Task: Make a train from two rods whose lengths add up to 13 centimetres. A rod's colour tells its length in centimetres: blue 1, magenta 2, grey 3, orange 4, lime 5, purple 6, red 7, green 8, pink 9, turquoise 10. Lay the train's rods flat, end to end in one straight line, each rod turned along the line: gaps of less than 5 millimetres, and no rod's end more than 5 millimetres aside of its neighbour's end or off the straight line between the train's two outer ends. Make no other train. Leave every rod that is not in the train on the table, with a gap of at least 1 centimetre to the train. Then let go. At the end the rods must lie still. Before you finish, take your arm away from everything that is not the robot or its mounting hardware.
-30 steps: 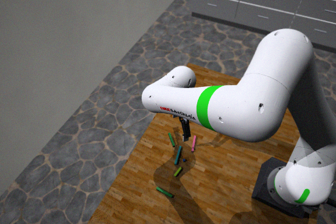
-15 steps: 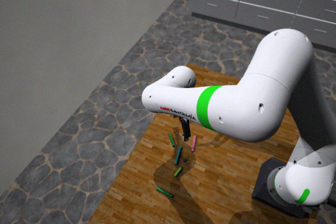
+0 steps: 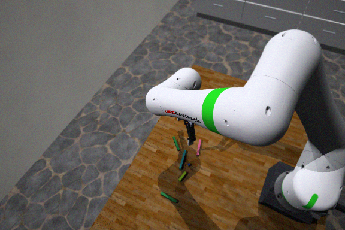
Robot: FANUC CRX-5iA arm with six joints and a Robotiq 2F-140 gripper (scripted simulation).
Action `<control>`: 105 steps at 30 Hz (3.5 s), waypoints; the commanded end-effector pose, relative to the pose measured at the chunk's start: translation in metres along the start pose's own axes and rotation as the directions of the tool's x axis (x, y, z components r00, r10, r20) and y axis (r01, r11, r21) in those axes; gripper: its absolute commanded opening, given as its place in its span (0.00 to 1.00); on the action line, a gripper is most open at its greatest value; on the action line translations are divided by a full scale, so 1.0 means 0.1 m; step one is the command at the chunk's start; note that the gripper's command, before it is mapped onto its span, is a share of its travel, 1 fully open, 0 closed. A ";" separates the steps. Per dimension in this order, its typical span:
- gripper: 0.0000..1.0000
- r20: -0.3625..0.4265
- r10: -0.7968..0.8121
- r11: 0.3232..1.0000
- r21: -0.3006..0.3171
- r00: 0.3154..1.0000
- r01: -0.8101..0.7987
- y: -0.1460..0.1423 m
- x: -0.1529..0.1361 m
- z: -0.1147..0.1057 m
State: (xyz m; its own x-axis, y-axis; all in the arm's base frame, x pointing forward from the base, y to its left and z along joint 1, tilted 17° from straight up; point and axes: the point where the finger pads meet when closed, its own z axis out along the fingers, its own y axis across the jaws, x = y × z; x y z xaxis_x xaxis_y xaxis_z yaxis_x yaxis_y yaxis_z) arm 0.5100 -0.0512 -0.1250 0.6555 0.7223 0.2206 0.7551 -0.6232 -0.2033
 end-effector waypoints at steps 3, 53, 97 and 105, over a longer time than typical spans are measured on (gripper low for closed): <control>1.00 0.001 0.000 1.000 -0.001 1.000 0.000 -0.03 0.03 0.00; 1.00 -0.001 0.000 1.000 0.000 1.000 0.000 -2.54 1.41 0.00; 1.00 -0.001 0.000 1.000 0.000 1.000 0.000 -2.54 1.41 0.00; 1.00 -0.001 0.000 1.000 0.000 1.000 0.000 -2.54 1.41 0.00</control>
State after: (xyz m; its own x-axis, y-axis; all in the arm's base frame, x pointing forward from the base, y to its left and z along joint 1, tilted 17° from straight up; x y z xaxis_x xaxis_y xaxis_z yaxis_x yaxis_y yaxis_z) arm 0.4102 0.2090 -0.0425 0.6553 0.7223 0.2211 0.7553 -0.6231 -0.2032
